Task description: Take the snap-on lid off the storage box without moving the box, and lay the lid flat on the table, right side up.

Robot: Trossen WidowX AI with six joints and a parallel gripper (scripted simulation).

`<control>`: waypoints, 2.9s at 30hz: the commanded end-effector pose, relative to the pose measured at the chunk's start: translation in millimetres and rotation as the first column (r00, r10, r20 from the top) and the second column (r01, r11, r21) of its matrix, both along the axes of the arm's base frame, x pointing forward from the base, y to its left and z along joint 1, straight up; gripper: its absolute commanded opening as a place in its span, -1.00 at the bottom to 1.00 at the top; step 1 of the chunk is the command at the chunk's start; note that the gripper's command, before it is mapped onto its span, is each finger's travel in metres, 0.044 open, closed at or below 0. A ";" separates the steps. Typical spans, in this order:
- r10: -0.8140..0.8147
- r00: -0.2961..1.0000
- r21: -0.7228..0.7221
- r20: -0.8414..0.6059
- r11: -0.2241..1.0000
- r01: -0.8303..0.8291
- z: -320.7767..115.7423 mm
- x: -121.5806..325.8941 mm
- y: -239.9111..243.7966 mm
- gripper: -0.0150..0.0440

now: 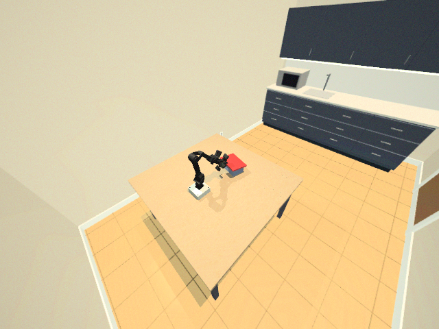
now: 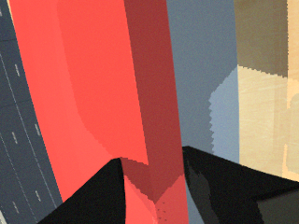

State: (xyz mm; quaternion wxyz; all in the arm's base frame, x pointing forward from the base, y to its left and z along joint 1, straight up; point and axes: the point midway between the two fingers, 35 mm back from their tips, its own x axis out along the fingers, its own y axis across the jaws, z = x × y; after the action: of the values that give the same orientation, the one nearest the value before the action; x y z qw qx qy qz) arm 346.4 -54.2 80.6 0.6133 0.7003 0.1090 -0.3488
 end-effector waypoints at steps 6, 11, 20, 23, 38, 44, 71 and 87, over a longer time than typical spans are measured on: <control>0.001 1.000 0.000 0.000 1.000 -0.001 0.1 1.1 -0.2 -0.49; 0.001 1.000 0.000 0.000 1.000 -0.001 0.1 1.4 -0.4 -0.49; 0.001 1.000 0.000 0.000 1.000 -0.001 0.1 2.1 -0.6 -0.49; 0.001 1.000 0.000 0.000 1.000 -0.001 0.1 2.3 -0.7 -0.49; 0.001 1.000 0.000 0.000 1.000 -0.001 0.2 3.5 -1.2 -0.49; 0.001 1.000 0.000 0.000 1.000 -0.001 0.2 3.9 -1.3 -0.49; 0.002 1.000 0.000 0.000 1.000 -0.002 0.9 5.2 -1.9 -0.49; 0.005 1.000 0.000 0.000 1.000 -0.005 22.0 6.5 -2.6 -0.49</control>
State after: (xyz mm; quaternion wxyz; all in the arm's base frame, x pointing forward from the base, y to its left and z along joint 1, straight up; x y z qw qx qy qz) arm 350.6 -56.5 94.4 0.6120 0.6992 0.1134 -0.3517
